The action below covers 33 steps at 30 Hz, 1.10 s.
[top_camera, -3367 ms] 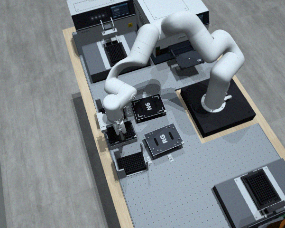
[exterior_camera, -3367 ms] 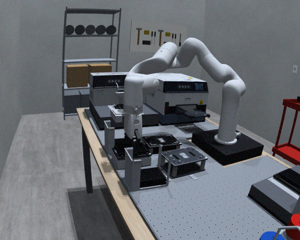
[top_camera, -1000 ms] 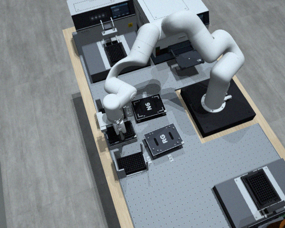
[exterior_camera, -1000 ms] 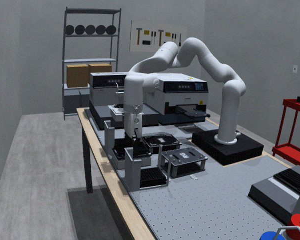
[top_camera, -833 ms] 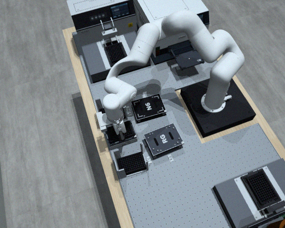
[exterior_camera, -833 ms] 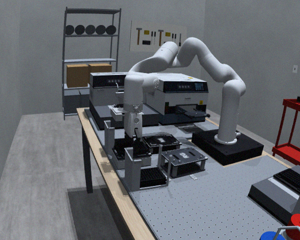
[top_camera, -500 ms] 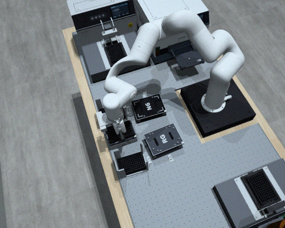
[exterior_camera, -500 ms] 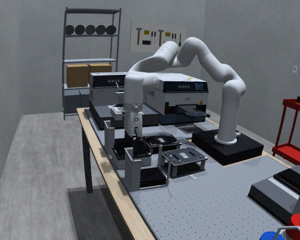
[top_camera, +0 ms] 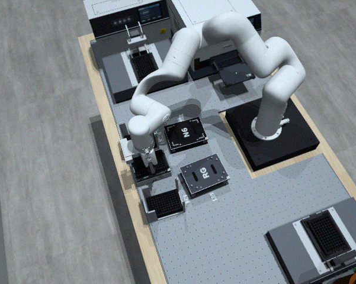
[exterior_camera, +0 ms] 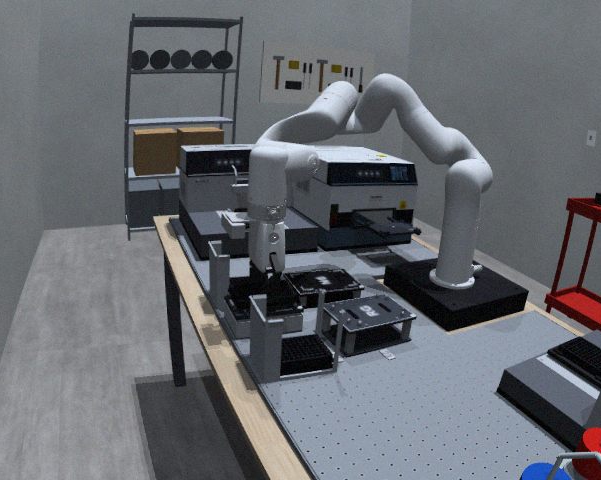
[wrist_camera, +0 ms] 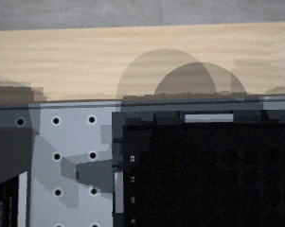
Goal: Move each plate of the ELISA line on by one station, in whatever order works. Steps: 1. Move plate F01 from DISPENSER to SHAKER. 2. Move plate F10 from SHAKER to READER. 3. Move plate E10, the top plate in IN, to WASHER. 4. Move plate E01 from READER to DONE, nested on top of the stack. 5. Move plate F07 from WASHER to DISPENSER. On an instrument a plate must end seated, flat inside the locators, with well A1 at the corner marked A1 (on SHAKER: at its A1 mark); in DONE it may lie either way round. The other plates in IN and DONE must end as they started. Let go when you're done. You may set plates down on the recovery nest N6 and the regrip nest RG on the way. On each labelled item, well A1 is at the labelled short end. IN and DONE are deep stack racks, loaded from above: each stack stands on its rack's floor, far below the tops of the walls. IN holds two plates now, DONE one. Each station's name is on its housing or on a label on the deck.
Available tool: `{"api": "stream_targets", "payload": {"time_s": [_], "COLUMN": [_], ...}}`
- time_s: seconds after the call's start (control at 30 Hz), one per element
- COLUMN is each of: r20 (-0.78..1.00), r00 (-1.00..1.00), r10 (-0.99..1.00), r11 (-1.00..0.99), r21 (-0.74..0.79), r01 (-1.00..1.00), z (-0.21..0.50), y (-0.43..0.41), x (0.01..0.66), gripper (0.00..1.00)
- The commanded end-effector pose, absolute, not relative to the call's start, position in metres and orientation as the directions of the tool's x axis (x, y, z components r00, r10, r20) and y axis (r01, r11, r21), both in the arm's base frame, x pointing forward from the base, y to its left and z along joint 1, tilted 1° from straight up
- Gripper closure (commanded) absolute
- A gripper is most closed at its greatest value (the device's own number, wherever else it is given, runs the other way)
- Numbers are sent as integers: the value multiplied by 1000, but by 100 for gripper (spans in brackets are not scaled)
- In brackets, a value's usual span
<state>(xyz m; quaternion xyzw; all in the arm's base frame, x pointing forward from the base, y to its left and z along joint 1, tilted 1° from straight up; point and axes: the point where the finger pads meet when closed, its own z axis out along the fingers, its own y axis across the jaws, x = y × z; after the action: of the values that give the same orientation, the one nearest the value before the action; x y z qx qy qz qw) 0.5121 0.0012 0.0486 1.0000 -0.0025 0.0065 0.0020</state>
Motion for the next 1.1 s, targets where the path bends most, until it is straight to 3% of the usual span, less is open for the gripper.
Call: {"api": "stream_targets", "payload": {"time_s": [0.0, 1.07], "r20": [17, 17], "r00": [1000, 1000], "r10": [-5, -5], "r11": [-1000, -1000], "r21": [4, 4], "r01": [-5, -5], "z": [52, 89], "y": [2, 2], "x": [513, 513], "gripper": [100, 100]}}
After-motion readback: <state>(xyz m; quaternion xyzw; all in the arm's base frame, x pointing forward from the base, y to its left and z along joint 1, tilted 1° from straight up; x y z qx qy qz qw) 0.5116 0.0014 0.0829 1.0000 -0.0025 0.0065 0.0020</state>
